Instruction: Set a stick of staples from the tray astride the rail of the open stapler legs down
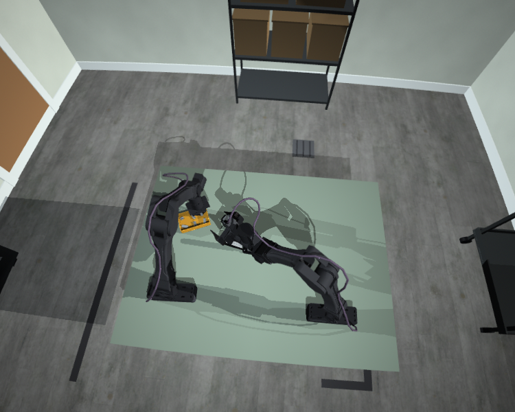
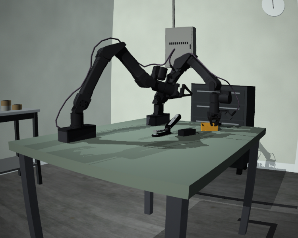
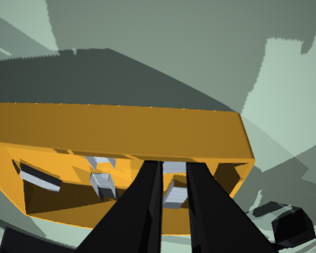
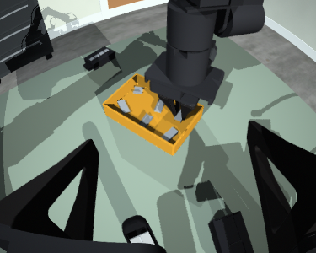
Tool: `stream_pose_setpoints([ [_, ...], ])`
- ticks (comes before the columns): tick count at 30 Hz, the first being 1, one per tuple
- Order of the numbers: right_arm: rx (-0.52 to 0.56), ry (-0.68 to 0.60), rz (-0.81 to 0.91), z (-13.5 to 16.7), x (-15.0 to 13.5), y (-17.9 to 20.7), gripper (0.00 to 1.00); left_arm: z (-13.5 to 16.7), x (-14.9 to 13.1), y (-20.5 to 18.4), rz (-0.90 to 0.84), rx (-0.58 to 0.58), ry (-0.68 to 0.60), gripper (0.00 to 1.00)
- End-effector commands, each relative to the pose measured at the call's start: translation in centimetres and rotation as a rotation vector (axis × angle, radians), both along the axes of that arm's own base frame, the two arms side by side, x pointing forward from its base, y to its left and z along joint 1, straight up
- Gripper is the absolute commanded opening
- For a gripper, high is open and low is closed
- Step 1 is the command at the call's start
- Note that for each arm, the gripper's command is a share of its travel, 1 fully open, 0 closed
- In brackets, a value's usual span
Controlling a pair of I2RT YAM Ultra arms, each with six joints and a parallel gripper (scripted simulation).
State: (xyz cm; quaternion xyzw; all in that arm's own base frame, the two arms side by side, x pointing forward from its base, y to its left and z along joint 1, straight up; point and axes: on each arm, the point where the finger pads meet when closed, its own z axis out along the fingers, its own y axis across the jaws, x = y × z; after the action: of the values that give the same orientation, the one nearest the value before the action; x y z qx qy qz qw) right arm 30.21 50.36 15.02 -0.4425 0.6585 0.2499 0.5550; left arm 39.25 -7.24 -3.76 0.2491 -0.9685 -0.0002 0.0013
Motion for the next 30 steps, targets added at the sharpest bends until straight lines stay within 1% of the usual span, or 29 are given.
stream_pose_setpoints([
  [1, 0.053, -0.04, -0.005, 2.7, 0.7, 0.4, 1.0, 0.8, 0.3, -0.1, -0.009, -0.005, -0.032, 0.01],
  [7, 0.053, -0.04, -0.005, 2.7, 0.7, 0.4, 1.0, 0.8, 0.2, 0.0, -0.01, -0.005, -0.032, 0.0],
  [8, 0.053, -0.04, -0.005, 2.7, 0.7, 0.4, 1.0, 0.8, 0.2, 0.0, -0.009, -0.005, -0.032, 0.06],
  [12, 0.053, -0.04, -0.005, 2.7, 0.7, 0.4, 1.0, 1.4, -0.1, 0.0, -0.008, -0.002, -0.018, 0.06],
  [18, 0.053, -0.04, -0.005, 2.7, 0.7, 0.4, 1.0, 5.6, 0.2, -0.1, -0.008, -0.004, -0.029, 0.06],
  [21, 0.053, -0.04, -0.005, 2.7, 0.7, 0.4, 1.0, 7.0, 0.2, 0.0, -0.008, -0.004, -0.029, 0.06],
  [26, 0.056, -0.049, -0.001, 2.9, 0.7, 0.4, 1.0, 7.0, 0.2, 0.0, -0.008, -0.004, -0.029, 0.06],
  [27, 0.028, -0.032, 0.001, 2.5, 0.5, 0.2, 1.0, 7.0, 0.2, 0.0, -0.008, -0.004, -0.029, 0.06],
  [29, 0.028, -0.032, 0.001, 2.5, 0.5, 0.2, 1.0, 7.0, 0.2, 0.0, -0.008, -0.004, -0.029, 0.06],
  [30, 0.007, -0.019, 0.003, 1.8, 0.4, -0.1, 1.0, 7.0, 0.2, 0.0, -0.008, -0.004, -0.029, 0.06],
])
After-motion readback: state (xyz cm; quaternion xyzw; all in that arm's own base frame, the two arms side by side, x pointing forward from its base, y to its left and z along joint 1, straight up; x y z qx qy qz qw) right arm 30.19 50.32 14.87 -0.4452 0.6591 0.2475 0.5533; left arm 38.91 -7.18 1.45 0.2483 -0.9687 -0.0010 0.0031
